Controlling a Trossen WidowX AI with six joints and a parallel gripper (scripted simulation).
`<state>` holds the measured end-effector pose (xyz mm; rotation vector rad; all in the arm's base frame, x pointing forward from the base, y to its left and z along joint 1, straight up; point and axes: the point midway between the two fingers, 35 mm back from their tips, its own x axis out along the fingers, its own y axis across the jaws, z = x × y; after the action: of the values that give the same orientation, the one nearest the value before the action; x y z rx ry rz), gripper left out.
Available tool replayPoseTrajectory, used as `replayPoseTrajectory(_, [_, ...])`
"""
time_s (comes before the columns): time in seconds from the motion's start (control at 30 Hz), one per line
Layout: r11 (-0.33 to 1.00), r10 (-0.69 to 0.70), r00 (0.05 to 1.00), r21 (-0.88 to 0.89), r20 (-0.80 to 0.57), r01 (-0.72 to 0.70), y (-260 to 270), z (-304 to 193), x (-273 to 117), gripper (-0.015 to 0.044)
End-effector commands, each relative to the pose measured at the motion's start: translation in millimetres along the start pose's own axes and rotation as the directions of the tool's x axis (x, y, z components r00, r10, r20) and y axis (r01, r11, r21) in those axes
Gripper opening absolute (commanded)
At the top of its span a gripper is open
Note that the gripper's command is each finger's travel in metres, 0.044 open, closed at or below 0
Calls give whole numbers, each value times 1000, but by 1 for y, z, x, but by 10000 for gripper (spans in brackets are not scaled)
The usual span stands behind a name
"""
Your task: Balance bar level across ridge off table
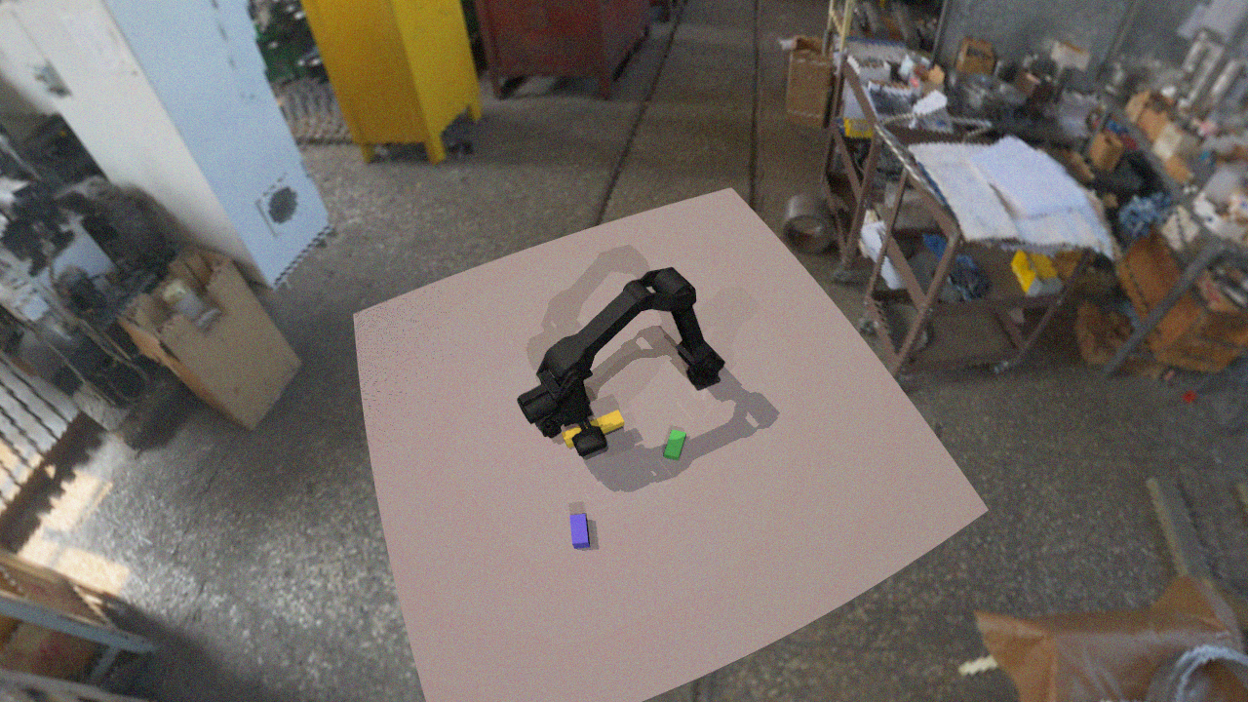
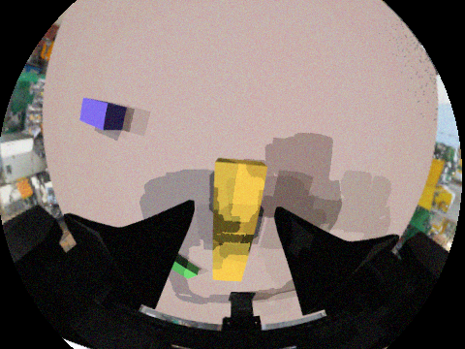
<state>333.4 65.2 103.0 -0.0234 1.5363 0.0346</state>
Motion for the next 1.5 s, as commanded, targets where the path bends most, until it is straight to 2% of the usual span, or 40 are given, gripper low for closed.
replayPoseTrajectory(0.0, [1000,-1,1000,0,-1,1,0,0,0,421])
replayPoseTrajectory(0.03, [1000,-1,1000,0,-1,1,0,0,0,440])
replayPoseTrajectory(0.17, [1000,-1,1000,0,0,1,0,1,-7,440])
replayPoseTrajectory(0.47, [1000,0,1000,0,0,0,0,1,-98,440])
replayPoseTrajectory(1.47, [1000,0,1000,0,0,0,0,0,-100,440])
